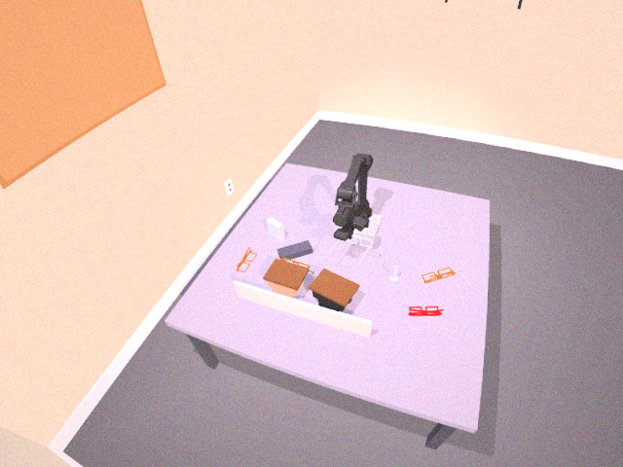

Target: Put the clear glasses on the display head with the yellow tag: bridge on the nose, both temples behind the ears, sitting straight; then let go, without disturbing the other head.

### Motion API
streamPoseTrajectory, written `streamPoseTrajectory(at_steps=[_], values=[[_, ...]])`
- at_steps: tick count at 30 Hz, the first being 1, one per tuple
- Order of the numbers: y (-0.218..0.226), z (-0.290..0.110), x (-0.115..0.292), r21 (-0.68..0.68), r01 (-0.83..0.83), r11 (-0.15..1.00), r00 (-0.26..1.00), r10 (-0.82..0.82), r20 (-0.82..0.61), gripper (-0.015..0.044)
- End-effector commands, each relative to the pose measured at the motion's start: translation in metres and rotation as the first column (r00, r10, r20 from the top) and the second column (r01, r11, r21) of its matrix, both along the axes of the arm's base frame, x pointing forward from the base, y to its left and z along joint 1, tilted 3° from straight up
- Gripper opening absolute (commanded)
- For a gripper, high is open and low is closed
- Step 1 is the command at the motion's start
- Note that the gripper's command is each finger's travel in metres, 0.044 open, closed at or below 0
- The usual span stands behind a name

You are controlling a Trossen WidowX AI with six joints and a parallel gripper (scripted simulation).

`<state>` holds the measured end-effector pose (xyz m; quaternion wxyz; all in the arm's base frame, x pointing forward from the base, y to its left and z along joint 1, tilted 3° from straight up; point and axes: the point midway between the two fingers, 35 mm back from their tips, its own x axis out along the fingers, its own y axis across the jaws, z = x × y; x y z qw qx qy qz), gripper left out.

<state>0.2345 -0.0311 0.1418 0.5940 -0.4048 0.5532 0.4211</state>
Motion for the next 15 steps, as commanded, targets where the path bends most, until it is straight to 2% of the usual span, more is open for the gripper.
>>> streamPoseTrajectory(at_steps=[1,8,15], values=[[0.01,-0.004,0.005,-0.037,0.018,0.999,1.0,-0.019,-0.019,0.0],[0.027,-0.009,0.012,-0.097,0.047,0.994,0.998,-0.05,-0.032,0.0],[0.025,-0.015,0.011,-0.12,0.048,0.992,0.999,-0.05,-0.011,0.0]])
